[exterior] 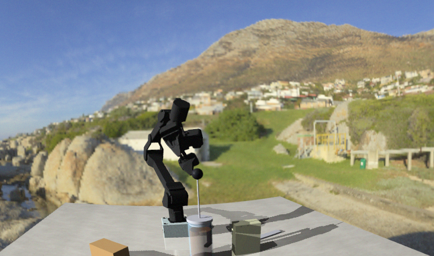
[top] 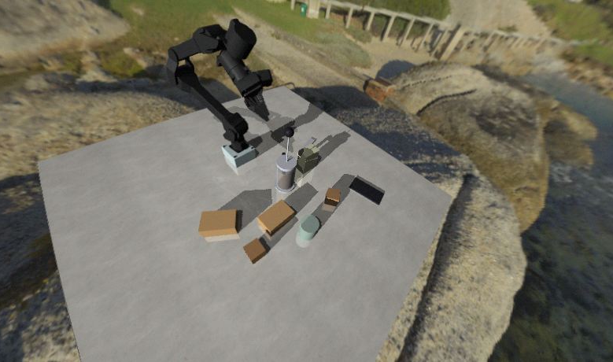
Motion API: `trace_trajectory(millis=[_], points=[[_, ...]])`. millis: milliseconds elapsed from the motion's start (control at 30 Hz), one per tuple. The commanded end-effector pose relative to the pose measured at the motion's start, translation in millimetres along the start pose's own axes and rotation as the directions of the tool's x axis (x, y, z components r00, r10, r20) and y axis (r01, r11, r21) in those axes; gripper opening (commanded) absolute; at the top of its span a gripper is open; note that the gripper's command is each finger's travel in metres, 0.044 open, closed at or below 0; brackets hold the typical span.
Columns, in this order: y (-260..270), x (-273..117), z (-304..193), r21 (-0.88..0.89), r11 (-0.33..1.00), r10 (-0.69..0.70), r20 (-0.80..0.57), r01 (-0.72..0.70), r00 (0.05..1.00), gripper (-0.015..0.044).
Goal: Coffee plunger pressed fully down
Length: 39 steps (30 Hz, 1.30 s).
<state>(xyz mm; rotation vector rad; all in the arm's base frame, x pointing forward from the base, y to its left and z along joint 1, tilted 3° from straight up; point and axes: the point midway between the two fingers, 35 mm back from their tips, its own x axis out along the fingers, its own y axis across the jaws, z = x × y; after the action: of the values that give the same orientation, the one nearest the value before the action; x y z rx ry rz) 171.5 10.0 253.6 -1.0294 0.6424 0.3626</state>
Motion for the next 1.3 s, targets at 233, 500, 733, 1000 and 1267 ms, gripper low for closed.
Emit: trace_trajectory(millis=[233, 500, 733, 1000, 1267], points=[[-52.5, 5.2, 41.8, 0.846, 0.531, -0.098, 0.123, -0.052, 0.988, 0.0440], [-21.6, 34.4, 23.6, 0.847, 0.530, -0.100, 0.120, -0.050, 0.988, 0.0440], [-23.4, 34.8, 24.3, 0.847, 0.529, -0.101, 0.119, -0.048, 0.988, 0.0440], [-24.9, 46.3, 26.1, 0.847, 0.529, -0.102, 0.120, -0.048, 0.988, 0.0440], [-26.0, 58.9, 27.6, 0.847, 0.529, -0.103, 0.120, -0.048, 0.987, 0.0440]])
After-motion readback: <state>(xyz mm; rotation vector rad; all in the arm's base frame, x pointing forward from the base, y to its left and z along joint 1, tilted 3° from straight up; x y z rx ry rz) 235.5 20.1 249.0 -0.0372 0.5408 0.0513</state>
